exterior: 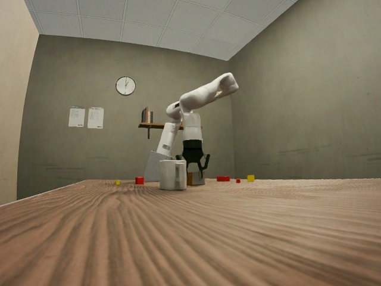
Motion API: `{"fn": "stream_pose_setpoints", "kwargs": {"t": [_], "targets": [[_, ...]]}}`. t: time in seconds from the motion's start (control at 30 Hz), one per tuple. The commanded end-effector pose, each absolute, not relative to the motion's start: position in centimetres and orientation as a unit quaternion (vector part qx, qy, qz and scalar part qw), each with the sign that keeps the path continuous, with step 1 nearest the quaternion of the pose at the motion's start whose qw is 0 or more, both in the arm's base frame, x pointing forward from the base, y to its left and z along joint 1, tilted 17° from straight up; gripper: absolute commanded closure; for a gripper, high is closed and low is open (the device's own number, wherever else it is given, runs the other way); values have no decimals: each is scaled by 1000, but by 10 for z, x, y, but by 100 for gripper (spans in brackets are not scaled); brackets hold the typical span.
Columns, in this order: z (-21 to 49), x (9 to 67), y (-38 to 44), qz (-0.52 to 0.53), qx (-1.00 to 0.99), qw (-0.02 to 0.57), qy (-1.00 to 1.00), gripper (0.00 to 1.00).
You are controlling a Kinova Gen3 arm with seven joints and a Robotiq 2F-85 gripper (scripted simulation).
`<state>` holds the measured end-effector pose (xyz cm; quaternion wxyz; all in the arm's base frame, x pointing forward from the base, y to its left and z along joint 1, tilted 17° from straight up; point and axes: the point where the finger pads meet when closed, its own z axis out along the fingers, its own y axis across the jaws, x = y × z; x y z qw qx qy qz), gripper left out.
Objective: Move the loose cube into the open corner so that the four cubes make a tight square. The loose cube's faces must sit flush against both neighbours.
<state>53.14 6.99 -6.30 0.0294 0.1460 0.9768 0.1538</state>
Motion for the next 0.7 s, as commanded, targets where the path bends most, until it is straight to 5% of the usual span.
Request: {"fn": "stream_pose_setpoints", "kwargs": {"t": [0.0,0.67], "targets": [[-62,535,65,152,148,30,977,46],[-55,533,61,151,149,29,977,46]]}}
